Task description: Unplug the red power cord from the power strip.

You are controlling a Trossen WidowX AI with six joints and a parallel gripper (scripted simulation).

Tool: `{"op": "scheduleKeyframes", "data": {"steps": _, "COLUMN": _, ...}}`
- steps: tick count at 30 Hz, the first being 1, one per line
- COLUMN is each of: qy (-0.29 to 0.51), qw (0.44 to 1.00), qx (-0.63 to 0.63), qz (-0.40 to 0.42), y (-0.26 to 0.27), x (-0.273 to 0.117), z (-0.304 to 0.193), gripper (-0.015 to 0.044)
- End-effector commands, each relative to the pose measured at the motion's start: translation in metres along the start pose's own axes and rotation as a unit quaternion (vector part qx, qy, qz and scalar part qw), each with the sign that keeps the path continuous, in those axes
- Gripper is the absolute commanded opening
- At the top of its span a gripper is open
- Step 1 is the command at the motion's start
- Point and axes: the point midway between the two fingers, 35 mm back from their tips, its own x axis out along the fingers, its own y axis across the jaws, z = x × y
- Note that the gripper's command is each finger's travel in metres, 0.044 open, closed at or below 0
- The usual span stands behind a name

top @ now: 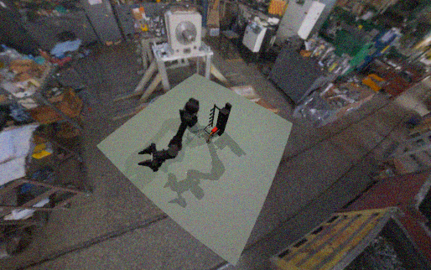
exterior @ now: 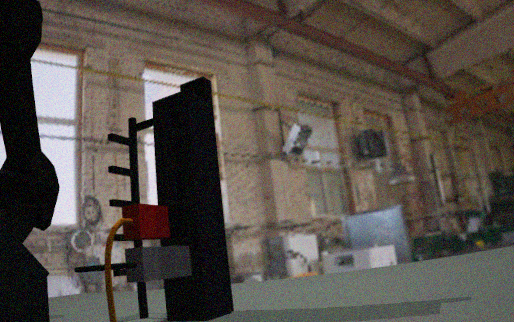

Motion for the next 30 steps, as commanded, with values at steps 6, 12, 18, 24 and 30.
{"op": "scheduleKeyframes", "data": {"steps": 6, "qy": -0.104, "qw": 0.984, "qx": 0.13, "qz": -0.055, "y": -0.036, "x": -0.029, "z": 0.006, "gripper": 0.0243}}
{"op": "scheduleKeyframes", "data": {"steps": 12, "qy": -0.268, "qw": 0.917, "qx": 0.293, "qz": -0.039, "y": -0.063, "x": -0.085, "z": 0.015, "gripper": 0.016}}
{"op": "scheduleKeyframes", "data": {"steps": 18, "qy": -0.404, "qw": 0.805, "qx": 0.427, "qz": 0.084, "y": -0.061, "x": -0.157, "z": 0.02, "gripper": 0.016}}
{"op": "scheduleKeyframes", "data": {"steps": 24, "qy": -0.448, "qw": 0.724, "qx": 0.486, "qz": 0.196, "y": -0.049, "x": -0.203, "z": 0.017, "gripper": 0.016}}
{"op": "scheduleKeyframes", "data": {"steps": 30, "qy": -0.454, "qw": 0.633, "qx": 0.532, "qz": 0.332, "y": -0.028, "x": -0.253, "z": 0.009, "gripper": 0.016}}
